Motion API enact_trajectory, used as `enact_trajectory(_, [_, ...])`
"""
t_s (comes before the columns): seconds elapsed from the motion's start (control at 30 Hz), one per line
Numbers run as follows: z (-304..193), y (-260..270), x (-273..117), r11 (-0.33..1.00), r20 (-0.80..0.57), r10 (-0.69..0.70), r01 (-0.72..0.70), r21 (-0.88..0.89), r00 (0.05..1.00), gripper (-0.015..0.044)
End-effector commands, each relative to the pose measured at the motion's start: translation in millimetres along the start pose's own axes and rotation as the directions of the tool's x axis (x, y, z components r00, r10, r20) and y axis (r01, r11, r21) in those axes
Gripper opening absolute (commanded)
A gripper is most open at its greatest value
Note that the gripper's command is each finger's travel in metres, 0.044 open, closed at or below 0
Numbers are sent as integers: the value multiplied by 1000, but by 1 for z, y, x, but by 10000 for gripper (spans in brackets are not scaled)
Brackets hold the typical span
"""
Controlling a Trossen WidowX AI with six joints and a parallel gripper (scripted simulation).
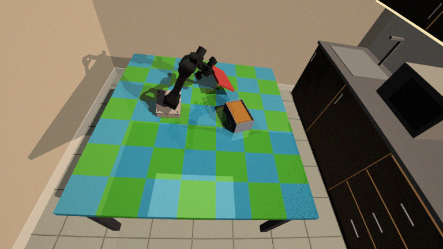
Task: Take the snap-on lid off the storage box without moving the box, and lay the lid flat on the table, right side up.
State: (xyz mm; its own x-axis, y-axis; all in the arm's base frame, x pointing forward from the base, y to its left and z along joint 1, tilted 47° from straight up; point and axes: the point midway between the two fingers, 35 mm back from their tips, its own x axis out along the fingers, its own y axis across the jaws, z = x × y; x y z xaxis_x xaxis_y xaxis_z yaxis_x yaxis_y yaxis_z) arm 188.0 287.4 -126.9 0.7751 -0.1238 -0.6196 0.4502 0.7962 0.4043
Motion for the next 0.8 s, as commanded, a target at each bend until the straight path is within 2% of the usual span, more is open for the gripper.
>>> enact_trajectory(0.0, [1, -3, 2, 1000, 5, 4, -4, -4, 1000, 0])
enact_trajectory(0.77, [1, -17, 14, 1000, 5, 4, -4, -4, 1000, 0])
